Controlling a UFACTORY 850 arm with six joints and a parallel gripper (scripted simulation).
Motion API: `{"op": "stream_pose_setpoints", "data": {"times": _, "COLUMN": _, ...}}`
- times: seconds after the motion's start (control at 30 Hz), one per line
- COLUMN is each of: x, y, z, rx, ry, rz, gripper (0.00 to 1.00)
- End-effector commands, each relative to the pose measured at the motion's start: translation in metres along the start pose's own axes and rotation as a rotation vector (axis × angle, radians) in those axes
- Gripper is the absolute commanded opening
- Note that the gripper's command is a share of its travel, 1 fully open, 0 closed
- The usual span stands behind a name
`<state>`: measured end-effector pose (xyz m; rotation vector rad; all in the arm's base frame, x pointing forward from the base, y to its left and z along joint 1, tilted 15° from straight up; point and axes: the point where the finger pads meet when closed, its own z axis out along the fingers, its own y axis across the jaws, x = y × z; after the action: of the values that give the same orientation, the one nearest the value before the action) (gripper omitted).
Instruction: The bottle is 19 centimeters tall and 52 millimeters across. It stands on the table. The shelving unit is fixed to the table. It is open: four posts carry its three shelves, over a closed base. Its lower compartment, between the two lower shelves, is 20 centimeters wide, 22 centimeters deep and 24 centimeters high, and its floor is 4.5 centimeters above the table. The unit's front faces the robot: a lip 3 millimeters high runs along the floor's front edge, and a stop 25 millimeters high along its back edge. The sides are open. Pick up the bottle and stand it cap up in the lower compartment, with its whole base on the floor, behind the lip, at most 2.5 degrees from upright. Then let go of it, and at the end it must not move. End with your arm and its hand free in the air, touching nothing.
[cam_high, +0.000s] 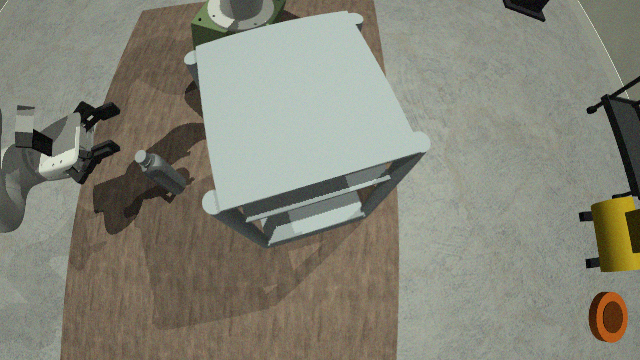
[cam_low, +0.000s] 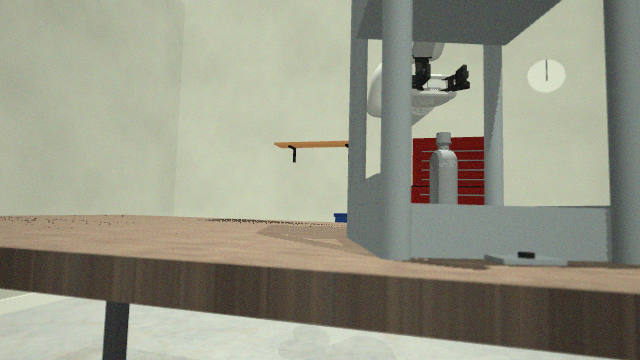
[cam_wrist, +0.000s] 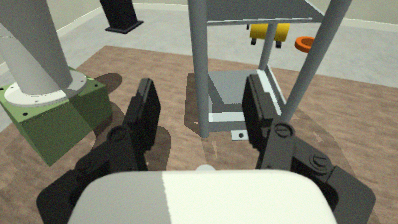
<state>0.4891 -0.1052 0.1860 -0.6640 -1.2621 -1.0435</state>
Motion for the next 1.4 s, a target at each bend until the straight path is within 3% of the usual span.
{"op": "stream_pose_setpoints", "data": {"times": 0.0, "x": 0.000, "y": 0.000, "z": 0.000, "rx": 0.001, "ry": -0.002, "rz": -0.002, "gripper": 0.74}}
{"op": "stream_pose_setpoints", "data": {"times": 0.83, "x": -0.024, "y": 0.000, "z": -0.001, "rx": 0.006, "ry": -0.005, "rz": -0.004, "gripper": 0.74}}
{"op": "stream_pose_setpoints", "data": {"times": 1.37, "x": -0.061, "y": 0.001, "z": -0.001, "rx": 0.006, "ry": -0.005, "rz": -0.004, "gripper": 0.74}}
